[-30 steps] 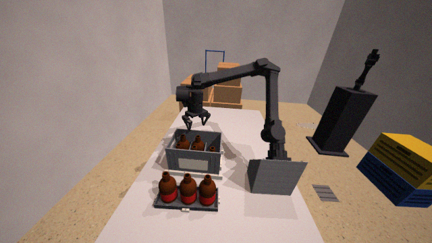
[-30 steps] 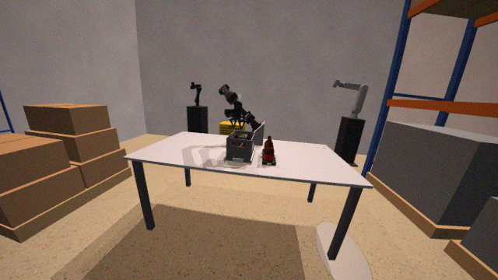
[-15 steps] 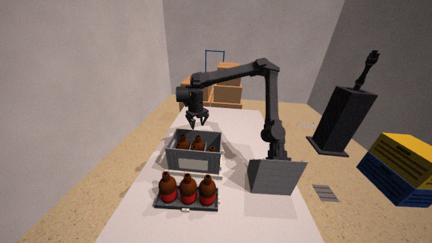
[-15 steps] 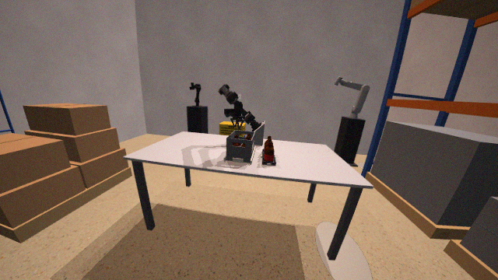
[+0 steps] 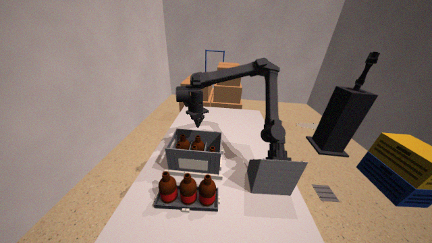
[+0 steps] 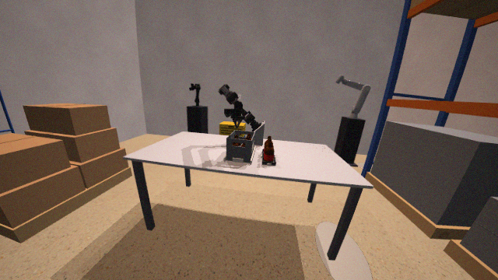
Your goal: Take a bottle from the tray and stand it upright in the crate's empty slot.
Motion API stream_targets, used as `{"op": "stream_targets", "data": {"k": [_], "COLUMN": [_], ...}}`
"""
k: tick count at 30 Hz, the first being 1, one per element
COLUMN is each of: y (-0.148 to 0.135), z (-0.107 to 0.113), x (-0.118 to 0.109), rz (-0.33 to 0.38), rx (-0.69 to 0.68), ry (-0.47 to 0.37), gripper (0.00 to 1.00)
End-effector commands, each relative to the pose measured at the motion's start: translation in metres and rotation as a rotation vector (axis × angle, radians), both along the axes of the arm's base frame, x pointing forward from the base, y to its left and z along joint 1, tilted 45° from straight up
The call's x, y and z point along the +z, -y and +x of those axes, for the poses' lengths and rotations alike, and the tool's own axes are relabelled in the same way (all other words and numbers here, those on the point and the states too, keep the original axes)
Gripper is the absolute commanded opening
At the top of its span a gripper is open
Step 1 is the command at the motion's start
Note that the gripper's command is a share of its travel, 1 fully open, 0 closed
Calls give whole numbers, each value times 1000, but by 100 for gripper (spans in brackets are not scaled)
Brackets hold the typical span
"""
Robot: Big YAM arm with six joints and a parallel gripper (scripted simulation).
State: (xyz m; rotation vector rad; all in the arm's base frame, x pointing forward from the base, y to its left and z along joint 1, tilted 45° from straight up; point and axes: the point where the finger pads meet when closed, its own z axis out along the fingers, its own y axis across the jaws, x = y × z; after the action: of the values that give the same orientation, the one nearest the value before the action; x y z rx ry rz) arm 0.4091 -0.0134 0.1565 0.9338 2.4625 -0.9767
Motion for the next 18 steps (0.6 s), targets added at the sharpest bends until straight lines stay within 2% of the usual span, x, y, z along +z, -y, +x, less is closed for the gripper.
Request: {"op": "stream_targets", "data": {"k": [1,16,18], "y": [-10,-10,-15], "z": [1,1,8], "x": [4,4,1], "rz": [-2,-2,2], "rx": [14,14,14], "ry": [9,9,13], "gripper": [0,0,0]}}
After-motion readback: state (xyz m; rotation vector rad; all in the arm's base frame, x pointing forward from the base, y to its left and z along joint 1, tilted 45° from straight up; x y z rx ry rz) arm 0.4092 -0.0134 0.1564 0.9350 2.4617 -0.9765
